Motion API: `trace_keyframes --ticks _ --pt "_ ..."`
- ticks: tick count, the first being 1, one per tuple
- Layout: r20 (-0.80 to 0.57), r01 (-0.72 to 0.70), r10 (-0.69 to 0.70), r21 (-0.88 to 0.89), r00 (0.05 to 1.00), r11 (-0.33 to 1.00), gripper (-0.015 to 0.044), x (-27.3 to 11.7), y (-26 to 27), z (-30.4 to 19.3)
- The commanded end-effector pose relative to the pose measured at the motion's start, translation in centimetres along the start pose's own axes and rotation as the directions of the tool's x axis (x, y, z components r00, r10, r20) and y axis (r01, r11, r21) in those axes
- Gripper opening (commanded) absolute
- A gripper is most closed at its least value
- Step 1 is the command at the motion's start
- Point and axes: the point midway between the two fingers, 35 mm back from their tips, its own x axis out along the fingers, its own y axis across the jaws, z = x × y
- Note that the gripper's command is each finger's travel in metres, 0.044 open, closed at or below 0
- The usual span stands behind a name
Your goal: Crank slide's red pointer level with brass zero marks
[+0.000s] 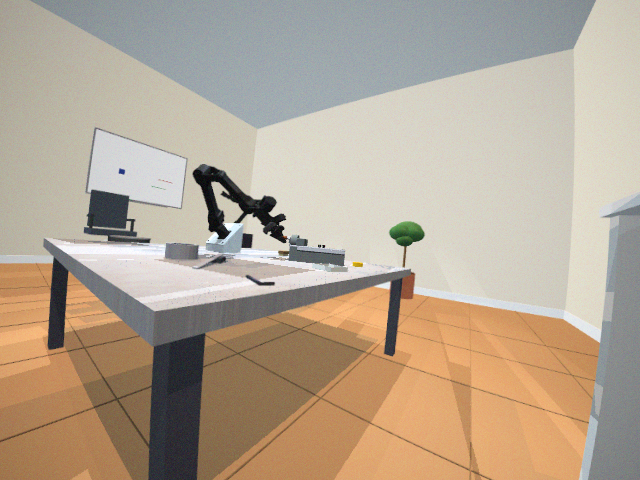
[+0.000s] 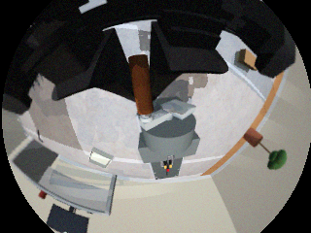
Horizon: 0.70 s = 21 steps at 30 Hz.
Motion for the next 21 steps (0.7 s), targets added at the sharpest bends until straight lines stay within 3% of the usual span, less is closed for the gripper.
trace_keyframes --ticks 1,21 --pt "-0.009 0.008 -0.008 0.011 1.0 1.0 0.0 0.6 -0.5 -0.6" --pt "-0.009 0.008 -0.008 0.01 1.0 1.0 0.0 1.7 -0.5 -1.7"
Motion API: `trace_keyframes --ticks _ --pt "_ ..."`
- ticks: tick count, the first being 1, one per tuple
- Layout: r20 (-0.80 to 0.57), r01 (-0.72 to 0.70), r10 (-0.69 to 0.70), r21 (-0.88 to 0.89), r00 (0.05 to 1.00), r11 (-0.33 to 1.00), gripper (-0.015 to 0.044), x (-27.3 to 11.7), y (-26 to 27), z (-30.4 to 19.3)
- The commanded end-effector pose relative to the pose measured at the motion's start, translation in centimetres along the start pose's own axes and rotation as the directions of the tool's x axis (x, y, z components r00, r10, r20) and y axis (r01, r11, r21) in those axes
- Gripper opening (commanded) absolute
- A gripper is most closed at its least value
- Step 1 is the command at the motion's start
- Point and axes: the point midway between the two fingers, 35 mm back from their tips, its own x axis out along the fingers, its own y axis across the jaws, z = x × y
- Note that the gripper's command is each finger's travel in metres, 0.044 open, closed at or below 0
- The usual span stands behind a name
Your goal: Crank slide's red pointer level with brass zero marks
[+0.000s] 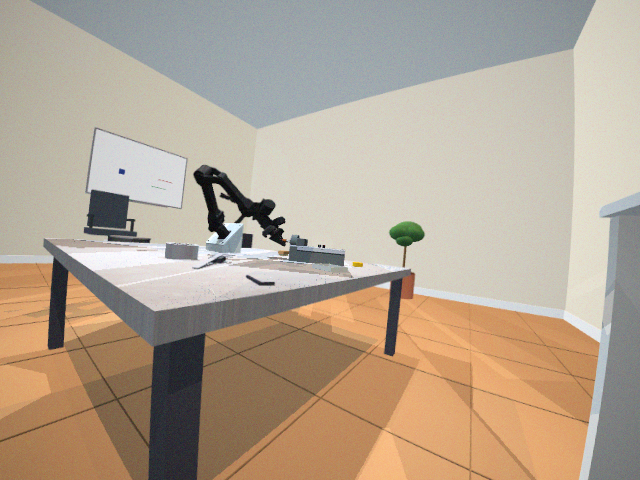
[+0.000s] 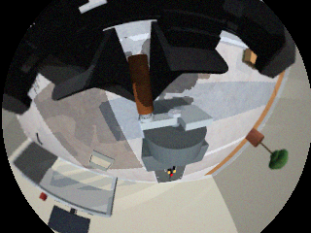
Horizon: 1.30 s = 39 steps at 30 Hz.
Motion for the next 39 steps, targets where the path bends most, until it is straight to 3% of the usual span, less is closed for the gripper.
trace_keyframes --ticks 1,39 --pt "-0.011 0.0 0.0 0.006 1.0 1.0 0.0 0.7 0.0 -0.7" --pt "-0.011 0.0 0.0 0.006 1.0 1.0 0.0 2.3 2.0 -2.3"
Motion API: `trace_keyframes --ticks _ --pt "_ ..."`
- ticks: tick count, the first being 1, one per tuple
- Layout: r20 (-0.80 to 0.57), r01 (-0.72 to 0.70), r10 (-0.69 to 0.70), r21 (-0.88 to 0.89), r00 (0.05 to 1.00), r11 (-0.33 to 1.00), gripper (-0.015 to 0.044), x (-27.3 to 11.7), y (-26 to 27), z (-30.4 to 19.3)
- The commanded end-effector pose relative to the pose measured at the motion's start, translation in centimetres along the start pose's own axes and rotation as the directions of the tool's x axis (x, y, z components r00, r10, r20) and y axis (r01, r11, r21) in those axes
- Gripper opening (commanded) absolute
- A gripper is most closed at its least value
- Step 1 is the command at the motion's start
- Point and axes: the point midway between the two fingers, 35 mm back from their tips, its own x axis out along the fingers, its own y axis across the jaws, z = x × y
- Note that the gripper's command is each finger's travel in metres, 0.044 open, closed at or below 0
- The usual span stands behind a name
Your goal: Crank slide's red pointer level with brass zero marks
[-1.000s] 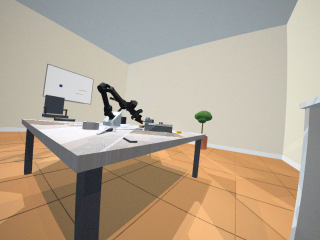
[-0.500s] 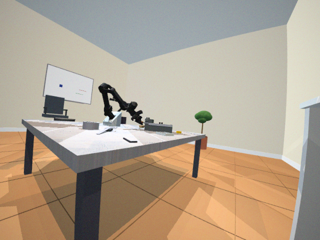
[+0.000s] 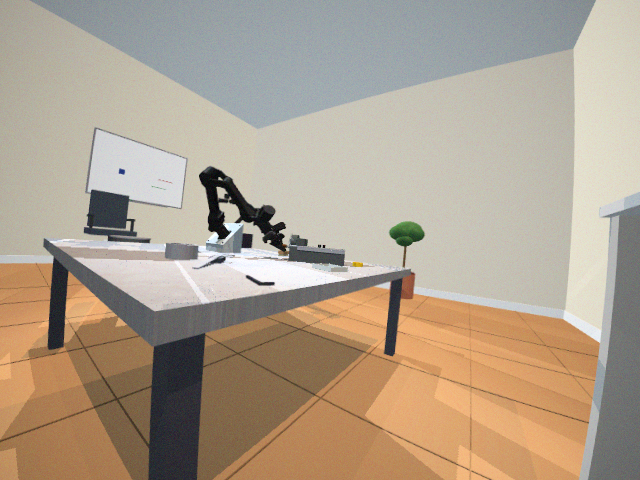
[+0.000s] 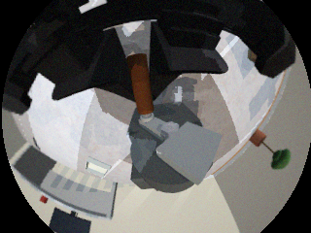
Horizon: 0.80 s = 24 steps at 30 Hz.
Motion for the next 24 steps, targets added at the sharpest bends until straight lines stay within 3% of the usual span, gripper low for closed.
trace_keyframes --ticks 1,24 --pt "-0.007 -0.012 0.012 -0.003 1.0 1.0 0.0 0.42 0.76 -0.42" --pt "-0.007 -0.012 0.012 -0.003 1.0 1.0 0.0 0.55 1.71 -0.59"
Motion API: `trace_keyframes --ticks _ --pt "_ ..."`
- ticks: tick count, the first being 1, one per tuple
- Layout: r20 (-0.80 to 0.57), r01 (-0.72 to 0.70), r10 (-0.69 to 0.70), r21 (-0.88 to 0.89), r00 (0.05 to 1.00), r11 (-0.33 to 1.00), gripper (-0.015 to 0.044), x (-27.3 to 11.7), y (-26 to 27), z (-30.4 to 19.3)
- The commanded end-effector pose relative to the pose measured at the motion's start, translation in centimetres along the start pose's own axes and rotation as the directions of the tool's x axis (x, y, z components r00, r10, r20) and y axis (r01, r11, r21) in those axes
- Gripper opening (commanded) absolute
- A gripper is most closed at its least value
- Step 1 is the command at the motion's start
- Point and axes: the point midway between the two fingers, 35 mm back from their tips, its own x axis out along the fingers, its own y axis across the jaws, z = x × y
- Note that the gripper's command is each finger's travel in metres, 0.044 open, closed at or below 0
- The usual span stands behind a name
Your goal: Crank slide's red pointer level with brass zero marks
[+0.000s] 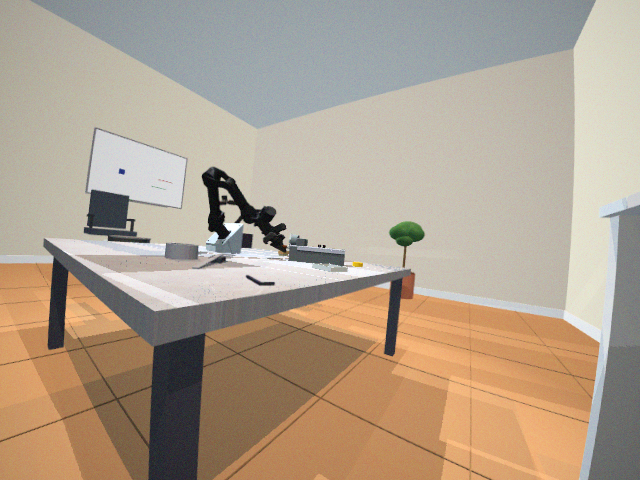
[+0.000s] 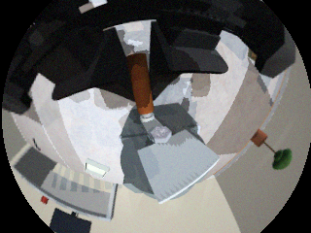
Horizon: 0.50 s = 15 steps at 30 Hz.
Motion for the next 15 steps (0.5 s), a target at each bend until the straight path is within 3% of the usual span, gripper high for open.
trace_keyframes --ticks 1,15 --pt "-0.002 -0.021 0.021 -0.006 1.0 1.0 0.0 0.22 0.88 -0.24" --pt "-0.002 -0.021 0.021 -0.006 1.0 1.0 0.0 0.2 1.3 -0.25"
